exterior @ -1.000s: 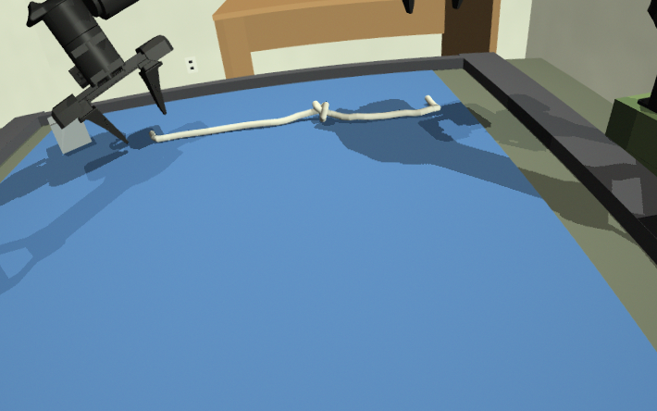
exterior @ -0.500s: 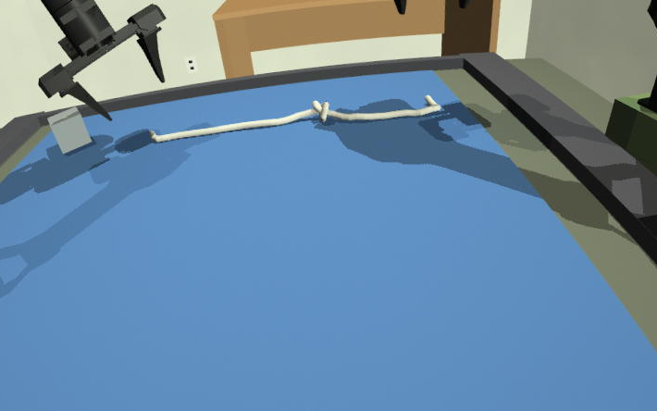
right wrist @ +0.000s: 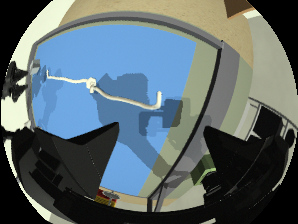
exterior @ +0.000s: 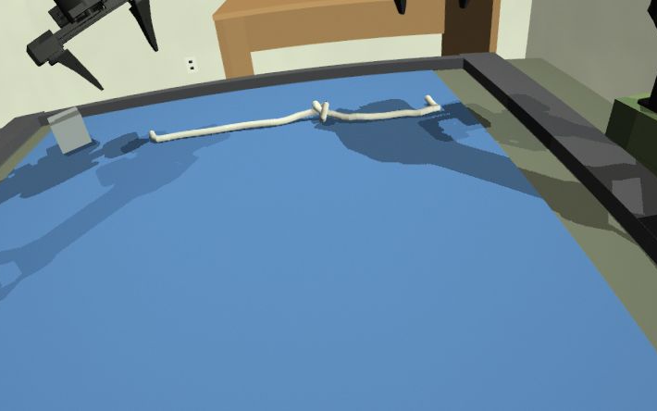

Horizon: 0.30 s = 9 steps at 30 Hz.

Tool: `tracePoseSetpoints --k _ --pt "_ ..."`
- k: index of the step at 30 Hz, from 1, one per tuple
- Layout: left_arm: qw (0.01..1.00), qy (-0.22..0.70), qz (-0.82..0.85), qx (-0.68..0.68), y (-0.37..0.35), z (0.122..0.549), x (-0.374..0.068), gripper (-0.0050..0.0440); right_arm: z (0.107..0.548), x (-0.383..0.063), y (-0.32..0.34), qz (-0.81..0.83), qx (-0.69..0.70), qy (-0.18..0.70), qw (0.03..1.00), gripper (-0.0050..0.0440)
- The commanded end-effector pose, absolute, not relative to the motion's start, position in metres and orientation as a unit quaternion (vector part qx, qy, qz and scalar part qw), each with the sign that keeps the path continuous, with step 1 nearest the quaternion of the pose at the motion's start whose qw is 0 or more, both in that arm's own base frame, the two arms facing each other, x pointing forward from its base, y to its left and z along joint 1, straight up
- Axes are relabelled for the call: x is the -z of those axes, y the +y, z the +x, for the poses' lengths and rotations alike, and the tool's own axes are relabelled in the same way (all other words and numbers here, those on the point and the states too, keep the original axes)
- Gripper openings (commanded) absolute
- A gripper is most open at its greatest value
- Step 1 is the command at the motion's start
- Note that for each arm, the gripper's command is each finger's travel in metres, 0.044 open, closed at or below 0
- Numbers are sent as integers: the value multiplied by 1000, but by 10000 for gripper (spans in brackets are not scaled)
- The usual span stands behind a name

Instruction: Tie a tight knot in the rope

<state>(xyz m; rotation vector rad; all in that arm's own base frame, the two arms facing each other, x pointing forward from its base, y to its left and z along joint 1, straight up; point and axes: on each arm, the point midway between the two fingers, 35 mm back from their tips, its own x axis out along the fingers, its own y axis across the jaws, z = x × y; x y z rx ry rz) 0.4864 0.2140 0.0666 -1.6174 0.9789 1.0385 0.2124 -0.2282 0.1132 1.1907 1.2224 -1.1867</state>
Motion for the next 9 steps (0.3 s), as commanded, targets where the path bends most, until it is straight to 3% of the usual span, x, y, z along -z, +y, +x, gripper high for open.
tracePoseSetpoints --k 1,9 --pt "488 386 -662 -418 216 488 -94 440 214 -121 -230 493 494 497 516 440" --pt "495 382 -662 -413 215 487 -111 440 214 -121 -230 493 494 497 516 440"
